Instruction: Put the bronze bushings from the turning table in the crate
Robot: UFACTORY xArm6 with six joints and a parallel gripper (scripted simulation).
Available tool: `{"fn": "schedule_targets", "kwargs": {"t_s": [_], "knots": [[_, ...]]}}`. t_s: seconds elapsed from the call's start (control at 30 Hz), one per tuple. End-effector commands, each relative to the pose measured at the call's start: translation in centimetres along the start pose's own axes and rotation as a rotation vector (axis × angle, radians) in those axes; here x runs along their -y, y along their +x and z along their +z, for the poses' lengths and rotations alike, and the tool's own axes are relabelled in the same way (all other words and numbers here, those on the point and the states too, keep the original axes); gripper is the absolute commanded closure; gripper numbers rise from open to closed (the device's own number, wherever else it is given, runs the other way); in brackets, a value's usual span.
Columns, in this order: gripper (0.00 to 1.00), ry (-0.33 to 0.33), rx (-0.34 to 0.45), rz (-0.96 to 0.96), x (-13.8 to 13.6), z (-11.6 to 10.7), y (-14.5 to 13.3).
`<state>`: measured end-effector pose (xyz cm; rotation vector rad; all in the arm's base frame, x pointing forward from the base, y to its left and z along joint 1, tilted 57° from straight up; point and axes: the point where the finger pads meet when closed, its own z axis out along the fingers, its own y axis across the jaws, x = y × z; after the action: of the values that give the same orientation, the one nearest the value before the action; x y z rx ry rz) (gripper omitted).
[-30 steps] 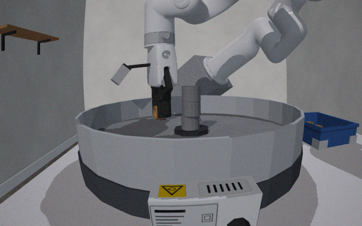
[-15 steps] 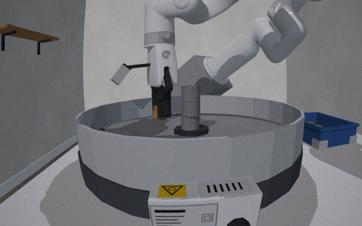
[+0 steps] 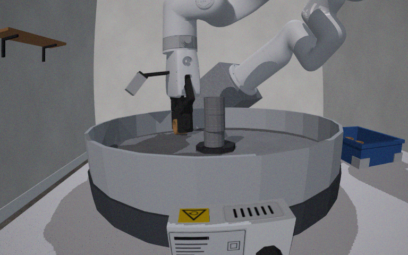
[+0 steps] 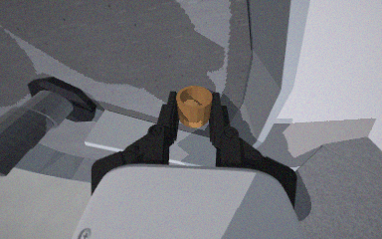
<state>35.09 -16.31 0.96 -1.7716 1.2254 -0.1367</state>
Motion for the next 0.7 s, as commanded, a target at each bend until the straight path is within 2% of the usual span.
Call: {"fn": "schedule_targets", "kwargs": {"t_s": [0.0, 0.2, 0.4, 0.47, 0.67], "knots": [[1.0, 0.0, -0.003, -0.001, 0.0, -0.5, 0.1], [1.0, 0.0, -0.003, -0.001, 0.0, -2.0, 0.1], [1.0, 0.0, -0.003, -0.001, 0.0, -4.5, 0.1], [1.0, 0.0, -0.003, -0.001, 0.0, -4.5, 0.1], [1.0, 0.0, -0.003, -0.001, 0.0, -7.5, 0.1]]}}
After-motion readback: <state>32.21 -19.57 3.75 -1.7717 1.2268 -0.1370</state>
